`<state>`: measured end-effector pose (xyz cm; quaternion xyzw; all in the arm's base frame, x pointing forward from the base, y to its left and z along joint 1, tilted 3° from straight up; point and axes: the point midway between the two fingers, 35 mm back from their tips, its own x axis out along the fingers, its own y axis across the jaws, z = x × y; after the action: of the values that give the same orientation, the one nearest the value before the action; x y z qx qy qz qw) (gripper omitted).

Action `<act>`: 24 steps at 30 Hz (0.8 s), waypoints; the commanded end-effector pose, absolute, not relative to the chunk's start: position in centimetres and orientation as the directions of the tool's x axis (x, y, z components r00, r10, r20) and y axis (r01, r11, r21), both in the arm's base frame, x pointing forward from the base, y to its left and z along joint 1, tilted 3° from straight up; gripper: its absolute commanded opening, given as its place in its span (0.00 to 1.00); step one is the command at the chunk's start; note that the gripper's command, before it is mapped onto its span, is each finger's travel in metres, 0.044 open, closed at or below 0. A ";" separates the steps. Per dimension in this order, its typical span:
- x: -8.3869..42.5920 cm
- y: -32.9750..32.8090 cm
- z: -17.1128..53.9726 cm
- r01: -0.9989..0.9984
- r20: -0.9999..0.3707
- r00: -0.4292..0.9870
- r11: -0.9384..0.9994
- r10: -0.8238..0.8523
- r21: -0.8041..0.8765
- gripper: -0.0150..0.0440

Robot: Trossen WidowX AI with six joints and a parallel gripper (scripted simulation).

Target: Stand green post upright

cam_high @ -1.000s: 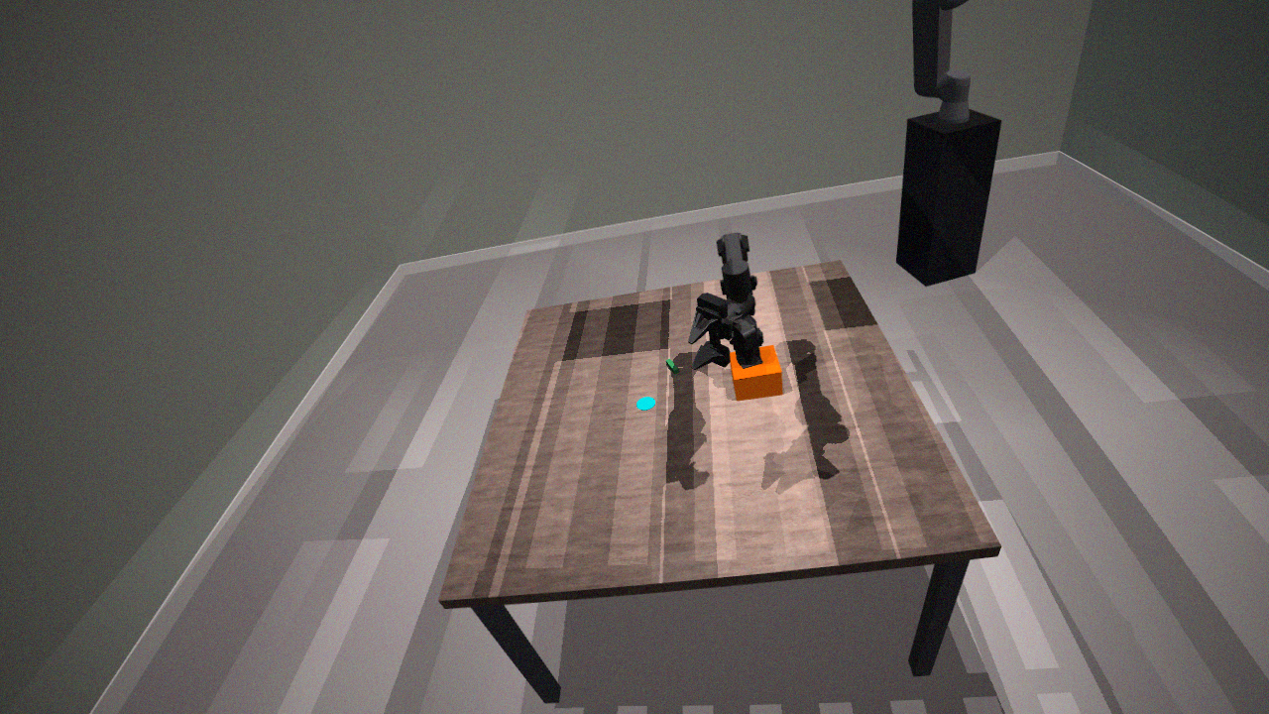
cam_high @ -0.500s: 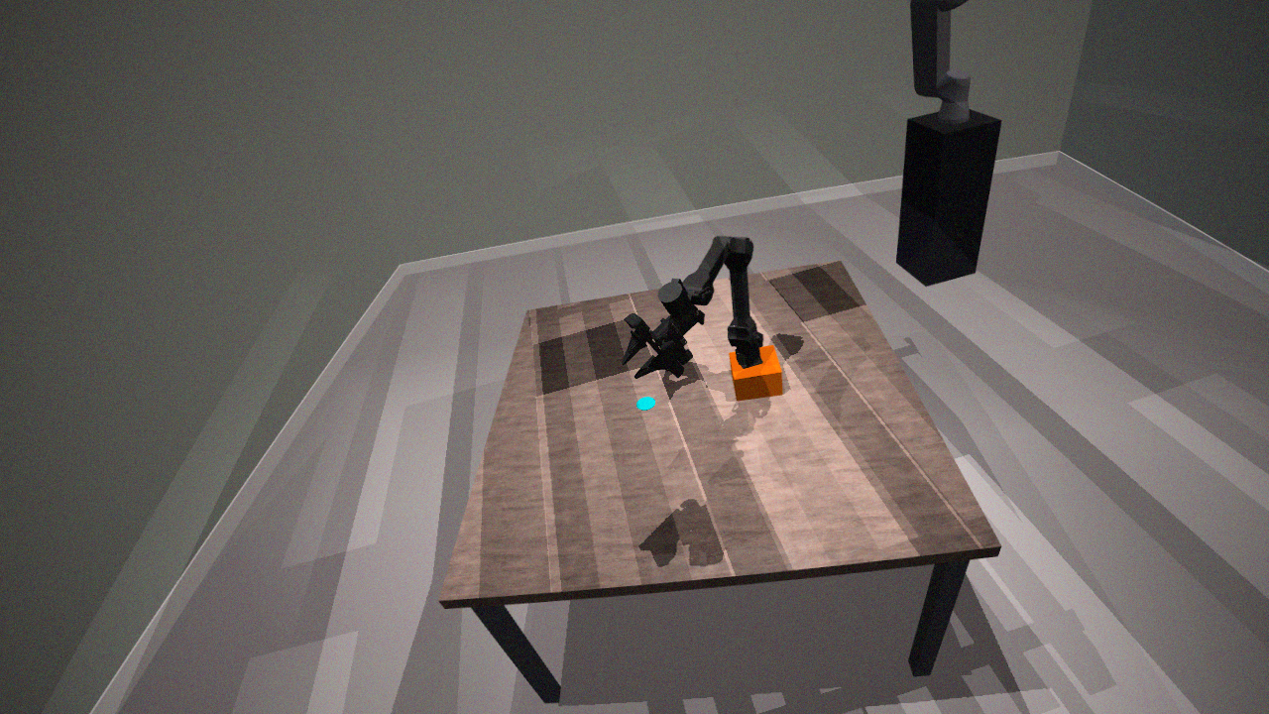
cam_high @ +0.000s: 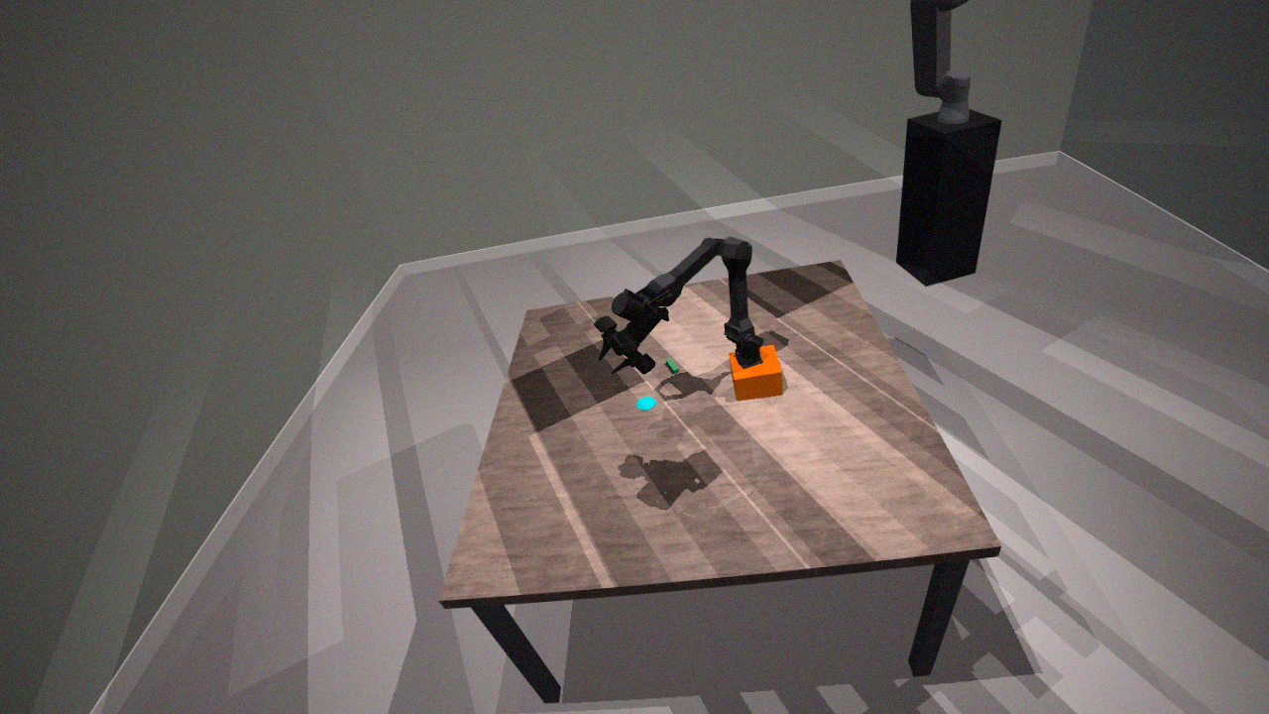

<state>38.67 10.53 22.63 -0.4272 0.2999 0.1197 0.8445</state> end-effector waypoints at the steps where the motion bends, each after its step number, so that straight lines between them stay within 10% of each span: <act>1: 38.9 7.2 20.7 -0.406 -0.669 0.735 0.718 -0.111 -0.565 0.65; 13: 36.1 -5.1 15.7 0.071 -0.840 0.483 0.968 -0.246 -0.242 0.65; 24: 29.8 -13.7 12.1 0.644 -0.948 0.230 0.764 -0.222 -0.023 0.65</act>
<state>31.26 -12.41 13.06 0.1373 0.5430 -0.2494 0.7900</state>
